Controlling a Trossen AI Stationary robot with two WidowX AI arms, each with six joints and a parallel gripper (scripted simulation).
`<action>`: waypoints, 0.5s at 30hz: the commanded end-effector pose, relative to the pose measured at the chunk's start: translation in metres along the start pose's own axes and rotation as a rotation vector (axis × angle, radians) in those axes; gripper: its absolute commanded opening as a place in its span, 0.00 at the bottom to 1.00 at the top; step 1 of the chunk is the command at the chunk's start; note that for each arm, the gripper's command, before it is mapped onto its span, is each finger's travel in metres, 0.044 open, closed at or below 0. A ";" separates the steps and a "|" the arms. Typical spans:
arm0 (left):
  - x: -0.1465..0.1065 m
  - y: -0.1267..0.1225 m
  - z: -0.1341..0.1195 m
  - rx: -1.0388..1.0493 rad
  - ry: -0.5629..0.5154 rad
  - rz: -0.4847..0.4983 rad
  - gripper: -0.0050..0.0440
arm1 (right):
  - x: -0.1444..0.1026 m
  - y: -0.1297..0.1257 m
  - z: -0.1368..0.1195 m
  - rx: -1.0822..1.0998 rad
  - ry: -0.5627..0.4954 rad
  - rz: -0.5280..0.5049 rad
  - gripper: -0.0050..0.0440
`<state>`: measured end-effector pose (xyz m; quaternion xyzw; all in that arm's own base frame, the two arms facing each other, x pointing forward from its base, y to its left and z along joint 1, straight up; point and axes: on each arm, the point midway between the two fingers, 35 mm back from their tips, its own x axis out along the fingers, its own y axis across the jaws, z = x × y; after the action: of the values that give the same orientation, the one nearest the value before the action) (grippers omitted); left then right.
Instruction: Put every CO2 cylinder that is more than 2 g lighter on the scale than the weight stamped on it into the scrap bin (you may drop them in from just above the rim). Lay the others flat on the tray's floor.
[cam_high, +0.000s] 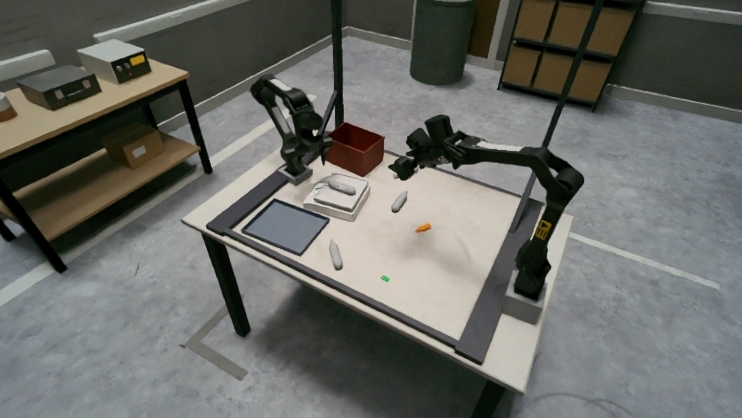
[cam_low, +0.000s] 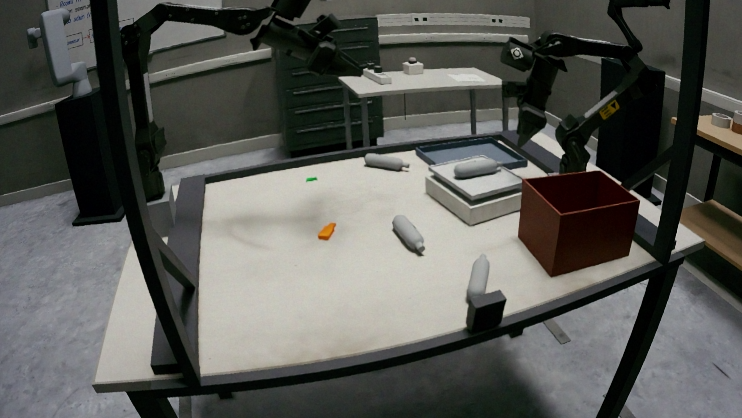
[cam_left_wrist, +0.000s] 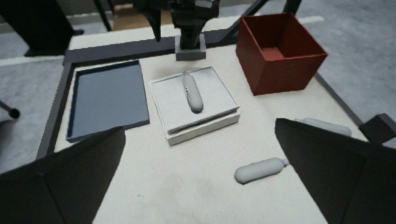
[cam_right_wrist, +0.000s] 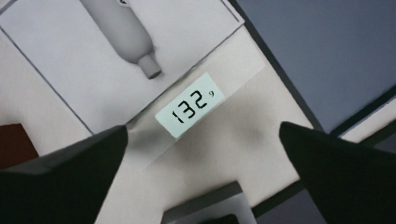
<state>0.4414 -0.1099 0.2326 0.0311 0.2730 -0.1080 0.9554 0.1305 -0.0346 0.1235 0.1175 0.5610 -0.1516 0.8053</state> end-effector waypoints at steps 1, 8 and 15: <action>-0.007 0.000 0.010 -0.002 -0.028 0.001 1.00 | -0.002 -0.002 -0.001 -0.113 -0.005 0.035 1.00; -0.007 0.000 0.010 -0.002 -0.028 0.001 1.00 | -0.002 -0.003 -0.002 -0.171 -0.005 0.044 1.00; -0.007 0.000 0.010 -0.002 -0.028 0.001 1.00 | -0.002 -0.003 -0.001 -0.172 -0.005 0.044 1.00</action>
<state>0.4414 -0.1099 0.2326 0.0311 0.2730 -0.1080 0.9554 0.1271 -0.0368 0.1230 0.0610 0.5698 -0.0881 0.8148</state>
